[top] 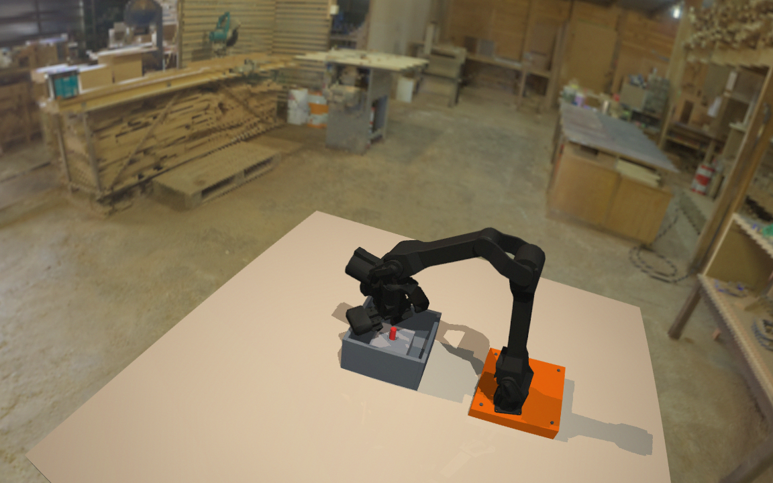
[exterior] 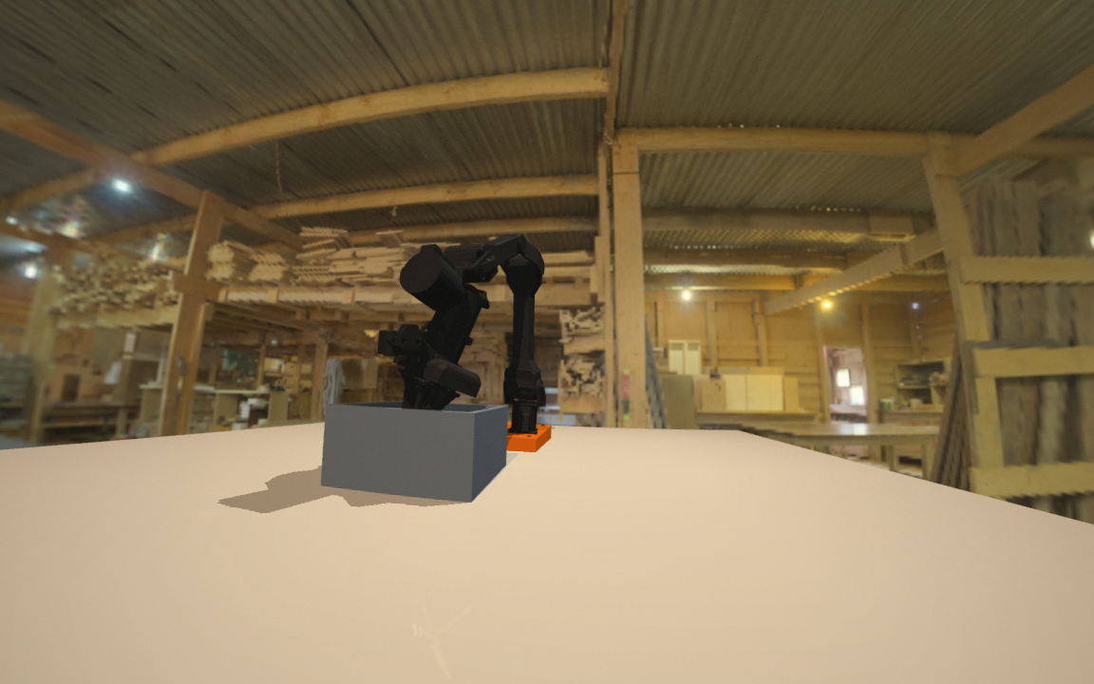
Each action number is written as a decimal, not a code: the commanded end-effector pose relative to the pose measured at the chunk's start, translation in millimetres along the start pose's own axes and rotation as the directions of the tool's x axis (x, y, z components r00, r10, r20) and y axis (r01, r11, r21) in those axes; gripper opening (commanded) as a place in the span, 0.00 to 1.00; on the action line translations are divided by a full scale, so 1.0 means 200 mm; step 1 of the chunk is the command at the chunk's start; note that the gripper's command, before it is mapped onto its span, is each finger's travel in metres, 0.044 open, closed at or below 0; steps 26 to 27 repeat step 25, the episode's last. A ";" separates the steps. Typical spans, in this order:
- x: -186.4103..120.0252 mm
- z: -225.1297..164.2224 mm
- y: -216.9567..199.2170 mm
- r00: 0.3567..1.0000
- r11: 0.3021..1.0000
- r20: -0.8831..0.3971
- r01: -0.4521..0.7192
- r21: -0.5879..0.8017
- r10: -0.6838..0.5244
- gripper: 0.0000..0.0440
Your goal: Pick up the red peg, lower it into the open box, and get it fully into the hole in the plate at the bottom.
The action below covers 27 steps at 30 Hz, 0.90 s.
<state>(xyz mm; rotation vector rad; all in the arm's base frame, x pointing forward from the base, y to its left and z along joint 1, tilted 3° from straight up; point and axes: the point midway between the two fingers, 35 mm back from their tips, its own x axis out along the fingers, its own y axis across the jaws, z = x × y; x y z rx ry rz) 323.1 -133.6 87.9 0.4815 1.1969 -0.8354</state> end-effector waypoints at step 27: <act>-0.20 0.19 0.34 0.977 0.976 -0.057 -0.210 -0.061 0.206 1.00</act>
